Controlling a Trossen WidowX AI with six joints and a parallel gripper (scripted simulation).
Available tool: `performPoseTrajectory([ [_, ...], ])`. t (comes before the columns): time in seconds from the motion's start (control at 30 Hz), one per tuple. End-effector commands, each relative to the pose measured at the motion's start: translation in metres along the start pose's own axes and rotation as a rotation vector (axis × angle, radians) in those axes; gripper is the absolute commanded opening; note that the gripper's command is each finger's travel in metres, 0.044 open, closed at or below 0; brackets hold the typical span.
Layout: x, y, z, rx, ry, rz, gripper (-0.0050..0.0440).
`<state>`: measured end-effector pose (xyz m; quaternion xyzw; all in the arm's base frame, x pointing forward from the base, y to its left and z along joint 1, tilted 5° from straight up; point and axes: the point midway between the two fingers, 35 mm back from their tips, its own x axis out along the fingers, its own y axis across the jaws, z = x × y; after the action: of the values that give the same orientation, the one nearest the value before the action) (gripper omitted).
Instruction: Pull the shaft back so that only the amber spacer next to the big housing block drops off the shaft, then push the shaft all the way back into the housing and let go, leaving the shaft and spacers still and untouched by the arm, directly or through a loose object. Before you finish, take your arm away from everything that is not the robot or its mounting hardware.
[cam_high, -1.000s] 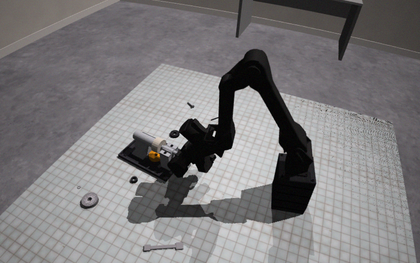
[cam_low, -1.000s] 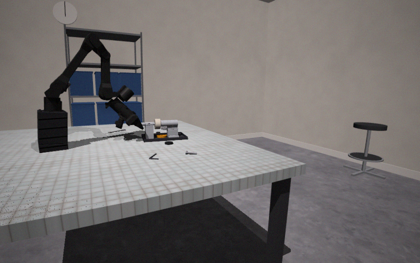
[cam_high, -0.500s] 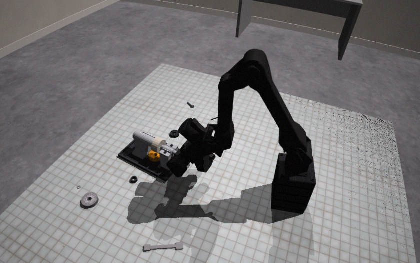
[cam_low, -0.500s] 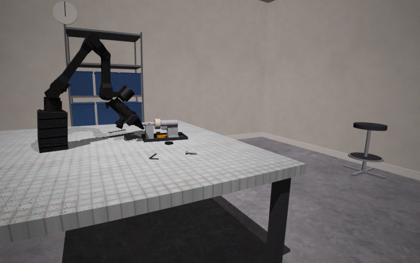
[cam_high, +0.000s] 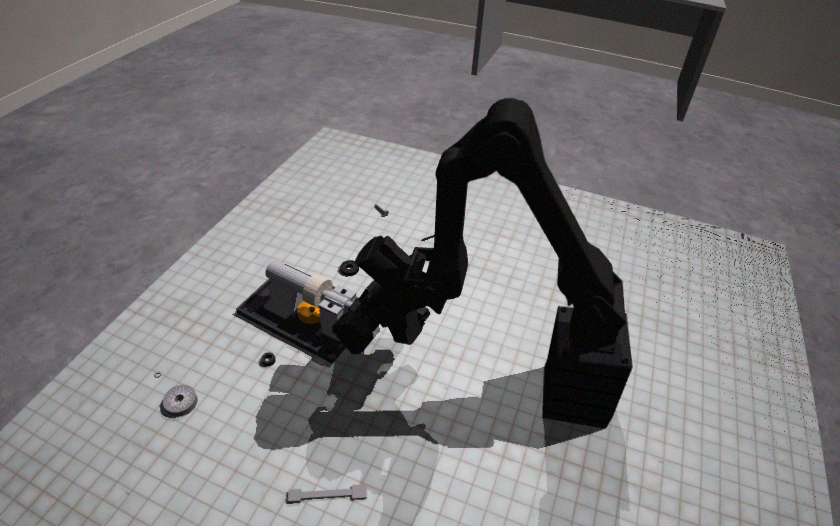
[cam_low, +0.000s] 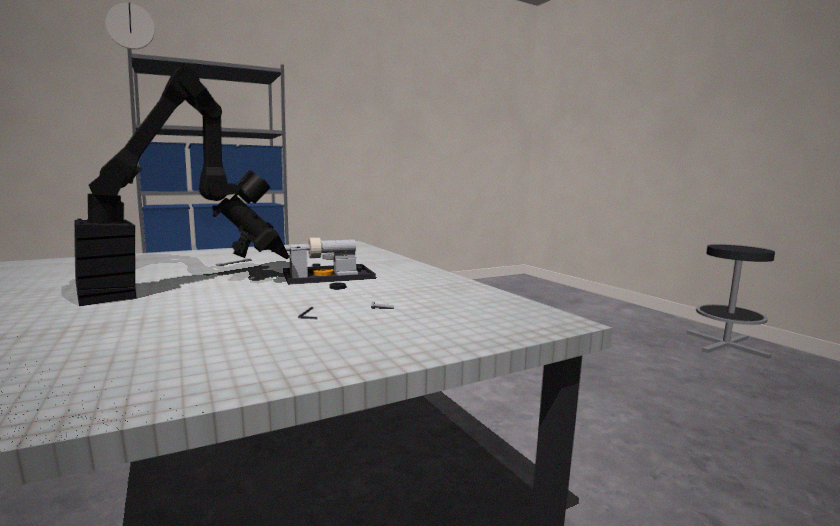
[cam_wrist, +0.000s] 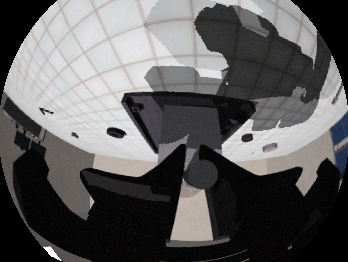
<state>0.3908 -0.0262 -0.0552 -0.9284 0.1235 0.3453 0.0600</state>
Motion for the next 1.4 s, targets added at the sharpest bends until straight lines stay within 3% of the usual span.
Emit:
performPoseTrajectory([
  [0.0, 0.002, 0.000, -0.004, 0.000, 0.010, 0.000, 0.0000],
  [0.27, 0.002, 0.000, -0.004, 0.000, 0.010, 0.000, 0.0000],
  [0.37, 0.000, 0.000, 0.000, 0.000, -0.001, 0.000, 0.0072],
  [0.43, 0.000, 0.000, 0.000, 0.000, -0.001, 0.000, 0.0072],
  [0.93, -0.002, 0.000, 0.000, 0.000, -0.001, 0.000, 0.0432],
  [1.07, -0.009, 0.000, -0.001, 0.000, 0.001, 0.000, 0.0440],
  [1.27, -0.054, 0.000, 0.000, 0.000, 0.009, 0.000, 0.0440],
  [1.37, -0.060, 0.000, 0.001, 0.000, 0.010, 0.000, 0.0440],
])
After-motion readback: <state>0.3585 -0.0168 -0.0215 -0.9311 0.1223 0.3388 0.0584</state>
